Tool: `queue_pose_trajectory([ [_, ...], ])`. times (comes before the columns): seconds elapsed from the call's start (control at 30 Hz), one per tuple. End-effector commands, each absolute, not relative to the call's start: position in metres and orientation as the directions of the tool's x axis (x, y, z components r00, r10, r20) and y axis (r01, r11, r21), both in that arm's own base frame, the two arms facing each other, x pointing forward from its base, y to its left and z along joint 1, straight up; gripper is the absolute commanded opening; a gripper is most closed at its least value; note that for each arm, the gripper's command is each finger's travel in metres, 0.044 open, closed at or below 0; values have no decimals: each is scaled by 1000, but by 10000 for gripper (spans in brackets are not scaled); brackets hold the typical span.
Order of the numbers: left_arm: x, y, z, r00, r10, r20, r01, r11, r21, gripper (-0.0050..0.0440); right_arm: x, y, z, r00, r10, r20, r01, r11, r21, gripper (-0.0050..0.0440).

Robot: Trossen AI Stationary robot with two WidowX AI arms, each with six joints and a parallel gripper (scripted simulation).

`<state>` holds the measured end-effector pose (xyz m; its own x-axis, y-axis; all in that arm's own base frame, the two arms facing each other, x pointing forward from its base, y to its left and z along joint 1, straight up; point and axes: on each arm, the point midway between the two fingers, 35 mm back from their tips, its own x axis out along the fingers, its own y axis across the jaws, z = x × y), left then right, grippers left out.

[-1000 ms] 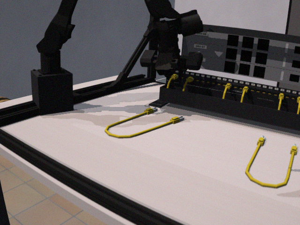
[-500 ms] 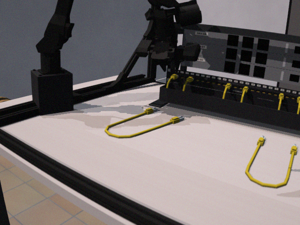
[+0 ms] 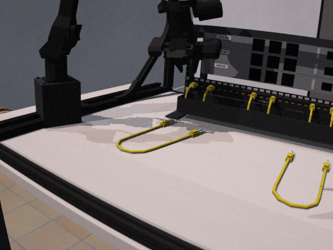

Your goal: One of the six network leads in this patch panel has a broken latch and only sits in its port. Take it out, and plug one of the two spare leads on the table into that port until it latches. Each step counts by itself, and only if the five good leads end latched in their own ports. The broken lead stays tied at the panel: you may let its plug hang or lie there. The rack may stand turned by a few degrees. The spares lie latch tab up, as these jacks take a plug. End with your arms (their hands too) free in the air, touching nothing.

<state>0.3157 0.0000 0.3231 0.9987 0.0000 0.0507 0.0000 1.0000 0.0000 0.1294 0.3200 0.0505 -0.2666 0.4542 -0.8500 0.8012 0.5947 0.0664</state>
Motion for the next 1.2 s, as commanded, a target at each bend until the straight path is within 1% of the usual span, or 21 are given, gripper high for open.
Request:
queue_pose_trajectory([
  [0.0,316,0,323,999,0,51,0,1000,0,440,153,282,49,-248,457,-855,825,562,62,176],
  [0.47,316,0,323,999,0,51,0,1000,0,440,153,282,49,-248,457,-855,825,562,62,176],
  [0.5,316,0,323,999,0,51,0,1000,0,440,167,256,49,-245,456,-855,826,561,62,176],
  [1.03,316,0,323,999,0,51,0,1000,0,440,167,256,49,-245,456,-855,826,561,62,176],
  [1.07,316,0,323,999,0,51,0,1000,0,440,169,316,49,-218,410,-886,857,514,27,176],
  [1.17,316,0,323,999,0,51,0,1000,0,440,169,316,49,-218,410,-886,857,514,27,176],
])
